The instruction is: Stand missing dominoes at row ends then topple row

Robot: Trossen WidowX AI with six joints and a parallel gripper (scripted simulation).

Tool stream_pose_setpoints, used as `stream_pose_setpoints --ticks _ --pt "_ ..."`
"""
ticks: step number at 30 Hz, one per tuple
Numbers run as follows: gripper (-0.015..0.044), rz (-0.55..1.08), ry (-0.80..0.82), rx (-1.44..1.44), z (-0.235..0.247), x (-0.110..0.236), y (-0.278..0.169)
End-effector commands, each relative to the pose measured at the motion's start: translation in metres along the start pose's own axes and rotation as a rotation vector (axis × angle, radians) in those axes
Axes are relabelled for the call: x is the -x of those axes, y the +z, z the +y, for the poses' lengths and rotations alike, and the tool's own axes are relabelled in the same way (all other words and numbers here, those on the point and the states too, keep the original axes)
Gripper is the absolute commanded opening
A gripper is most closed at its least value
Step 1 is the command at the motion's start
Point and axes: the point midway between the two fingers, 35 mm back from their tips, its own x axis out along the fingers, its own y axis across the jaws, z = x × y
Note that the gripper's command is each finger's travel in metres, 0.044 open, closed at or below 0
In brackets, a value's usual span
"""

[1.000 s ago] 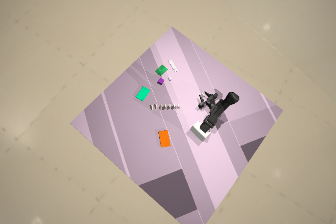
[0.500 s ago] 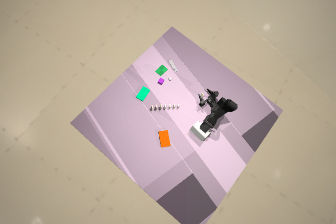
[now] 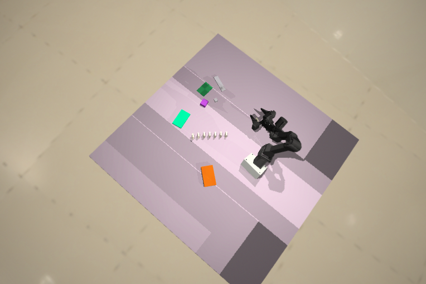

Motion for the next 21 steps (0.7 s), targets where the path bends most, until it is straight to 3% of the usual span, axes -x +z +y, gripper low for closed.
stream_pose_setpoints --ticks 1,6,12,21 --pt "0.0440 0.123 0.039 0.008 -0.004 -0.024 -0.004" --pt "0.0440 0.412 0.205 0.109 0.012 -0.050 -0.011" --pt "0.0440 0.763 0.508 0.441 0.035 -0.040 -0.009" --pt "0.0440 0.970 0.748 0.895 0.025 -0.021 0.017"
